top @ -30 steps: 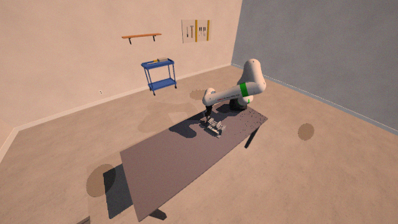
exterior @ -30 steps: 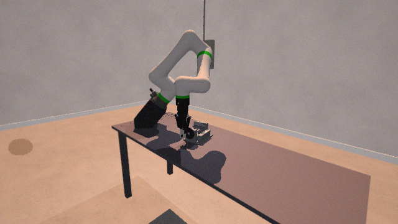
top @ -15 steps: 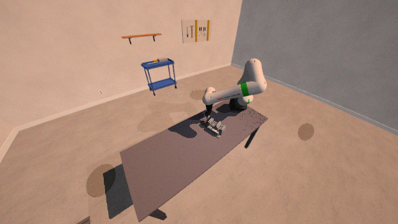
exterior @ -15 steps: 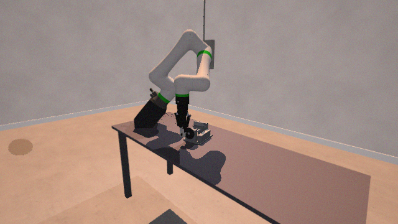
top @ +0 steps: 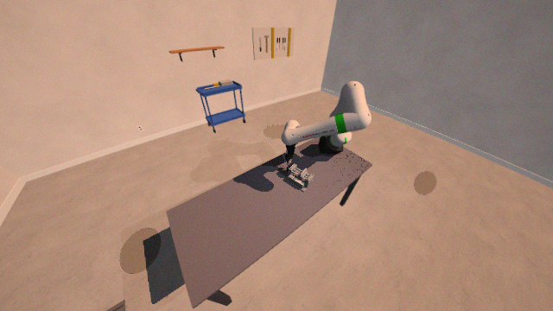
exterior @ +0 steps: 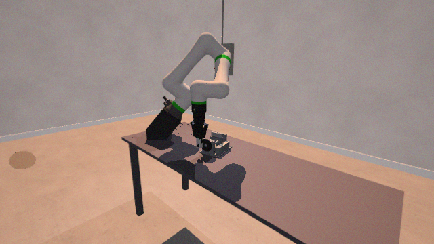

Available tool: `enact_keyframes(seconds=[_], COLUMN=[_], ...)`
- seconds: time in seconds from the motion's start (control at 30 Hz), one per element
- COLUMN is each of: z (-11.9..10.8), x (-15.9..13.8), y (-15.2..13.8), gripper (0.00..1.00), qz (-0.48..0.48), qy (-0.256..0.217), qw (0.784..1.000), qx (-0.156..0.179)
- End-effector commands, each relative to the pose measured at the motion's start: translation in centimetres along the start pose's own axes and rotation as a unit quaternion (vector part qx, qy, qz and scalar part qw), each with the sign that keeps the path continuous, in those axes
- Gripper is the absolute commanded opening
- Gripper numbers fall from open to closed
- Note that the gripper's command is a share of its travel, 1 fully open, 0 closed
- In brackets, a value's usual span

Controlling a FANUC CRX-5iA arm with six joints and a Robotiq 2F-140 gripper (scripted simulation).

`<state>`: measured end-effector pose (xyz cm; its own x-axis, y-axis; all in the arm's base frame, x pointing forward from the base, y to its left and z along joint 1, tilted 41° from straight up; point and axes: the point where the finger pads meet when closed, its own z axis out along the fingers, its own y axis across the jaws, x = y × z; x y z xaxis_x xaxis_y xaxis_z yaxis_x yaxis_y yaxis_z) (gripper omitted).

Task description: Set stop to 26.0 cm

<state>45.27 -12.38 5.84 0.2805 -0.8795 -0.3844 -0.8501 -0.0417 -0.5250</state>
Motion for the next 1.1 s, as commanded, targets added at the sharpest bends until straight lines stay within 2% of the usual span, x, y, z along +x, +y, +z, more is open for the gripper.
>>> enact_keyframes(seconds=[0.0, 1.07], z=[-0.14, -0.50], x=[0.02, 0.02], y=[-0.04, -0.15], gripper=[0.04, 0.04], qz=[0.000, 0.000], qy=[0.000, 0.000], qw=[1.000, 1.000], qx=[0.000, 0.000])
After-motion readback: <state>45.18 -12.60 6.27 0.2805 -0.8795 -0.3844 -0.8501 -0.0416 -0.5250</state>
